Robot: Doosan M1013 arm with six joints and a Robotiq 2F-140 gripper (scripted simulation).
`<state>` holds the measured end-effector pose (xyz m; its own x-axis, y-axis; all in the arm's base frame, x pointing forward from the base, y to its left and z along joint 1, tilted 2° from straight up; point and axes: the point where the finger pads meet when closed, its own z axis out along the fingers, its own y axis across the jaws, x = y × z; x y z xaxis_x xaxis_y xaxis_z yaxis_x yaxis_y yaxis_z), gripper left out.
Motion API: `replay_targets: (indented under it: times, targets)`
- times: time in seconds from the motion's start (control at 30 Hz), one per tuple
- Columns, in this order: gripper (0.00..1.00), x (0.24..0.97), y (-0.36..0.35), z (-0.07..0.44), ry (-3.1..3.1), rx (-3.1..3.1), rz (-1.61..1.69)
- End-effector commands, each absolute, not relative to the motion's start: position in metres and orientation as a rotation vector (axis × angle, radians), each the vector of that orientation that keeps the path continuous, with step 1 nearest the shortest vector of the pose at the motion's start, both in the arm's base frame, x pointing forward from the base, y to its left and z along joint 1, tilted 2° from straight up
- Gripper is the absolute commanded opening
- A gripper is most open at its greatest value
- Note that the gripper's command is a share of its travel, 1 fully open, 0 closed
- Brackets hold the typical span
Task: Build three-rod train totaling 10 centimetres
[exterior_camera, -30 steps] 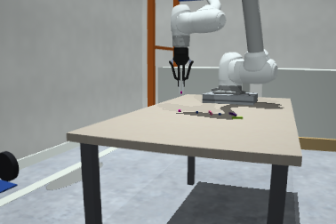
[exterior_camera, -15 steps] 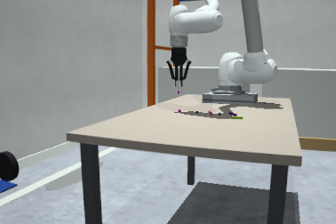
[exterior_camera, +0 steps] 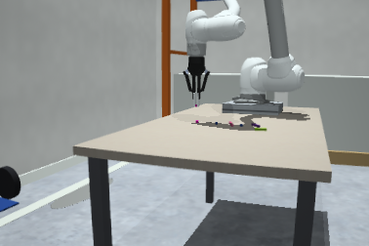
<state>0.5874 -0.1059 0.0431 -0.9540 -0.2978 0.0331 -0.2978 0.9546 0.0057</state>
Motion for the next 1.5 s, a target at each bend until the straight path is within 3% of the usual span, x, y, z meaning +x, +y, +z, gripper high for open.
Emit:
replay_targets:
  times: [0.0, 0.57, 1.47]
  targets:
    - [0.03, 0.587, -0.106, 0.031, -3.073, 0.468, -0.001]
    - [0.03, 0.586, -0.106, -0.022, -3.073, 0.468, -0.001]
    - [0.03, 0.585, -0.106, -0.025, -3.073, 0.468, -0.001]
